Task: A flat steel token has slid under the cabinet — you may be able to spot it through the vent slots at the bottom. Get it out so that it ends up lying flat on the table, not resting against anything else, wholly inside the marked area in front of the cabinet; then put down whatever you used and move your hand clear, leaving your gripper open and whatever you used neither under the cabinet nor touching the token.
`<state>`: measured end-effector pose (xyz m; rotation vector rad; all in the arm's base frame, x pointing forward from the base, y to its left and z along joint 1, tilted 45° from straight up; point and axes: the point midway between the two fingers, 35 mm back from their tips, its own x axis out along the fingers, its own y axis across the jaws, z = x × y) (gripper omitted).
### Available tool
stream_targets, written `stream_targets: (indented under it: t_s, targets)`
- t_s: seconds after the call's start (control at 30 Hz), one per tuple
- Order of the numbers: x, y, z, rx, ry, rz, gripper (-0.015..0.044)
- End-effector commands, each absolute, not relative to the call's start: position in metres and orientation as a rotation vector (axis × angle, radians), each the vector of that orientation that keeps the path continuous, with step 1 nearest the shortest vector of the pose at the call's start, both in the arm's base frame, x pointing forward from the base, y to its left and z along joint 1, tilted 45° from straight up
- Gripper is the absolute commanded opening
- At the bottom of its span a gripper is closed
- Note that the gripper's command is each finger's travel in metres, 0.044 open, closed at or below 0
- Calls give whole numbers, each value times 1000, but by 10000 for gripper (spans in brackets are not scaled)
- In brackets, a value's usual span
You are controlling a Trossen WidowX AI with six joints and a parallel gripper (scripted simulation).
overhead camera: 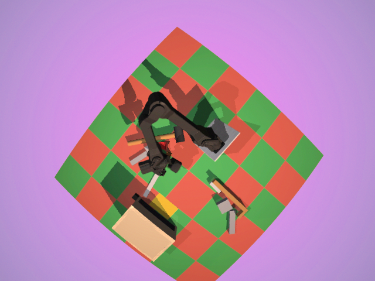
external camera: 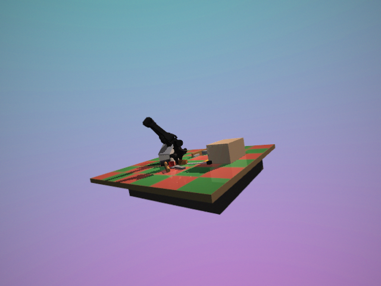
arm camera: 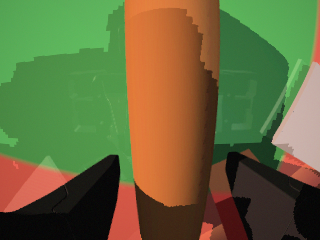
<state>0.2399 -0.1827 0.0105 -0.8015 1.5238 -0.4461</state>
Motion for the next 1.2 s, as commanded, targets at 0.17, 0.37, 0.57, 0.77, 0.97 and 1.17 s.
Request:
stream_targets:
  t_s: [0.17, 0.37, 0.57, 0.77, 0.97, 1.17]
  targets:
    - [240, -184, 10, -798, 1520, -444, 270]
    - [237, -185, 7, -806, 1524, -437, 270]
    - [240, -185, 11, -802, 1518, -450, 171]
    - [240, -185, 11, -802, 1518, -450, 131]
    - [240, -185, 11, -802, 1518, -450, 51]
    - [241, -185, 10, -804, 1519, -448, 0]
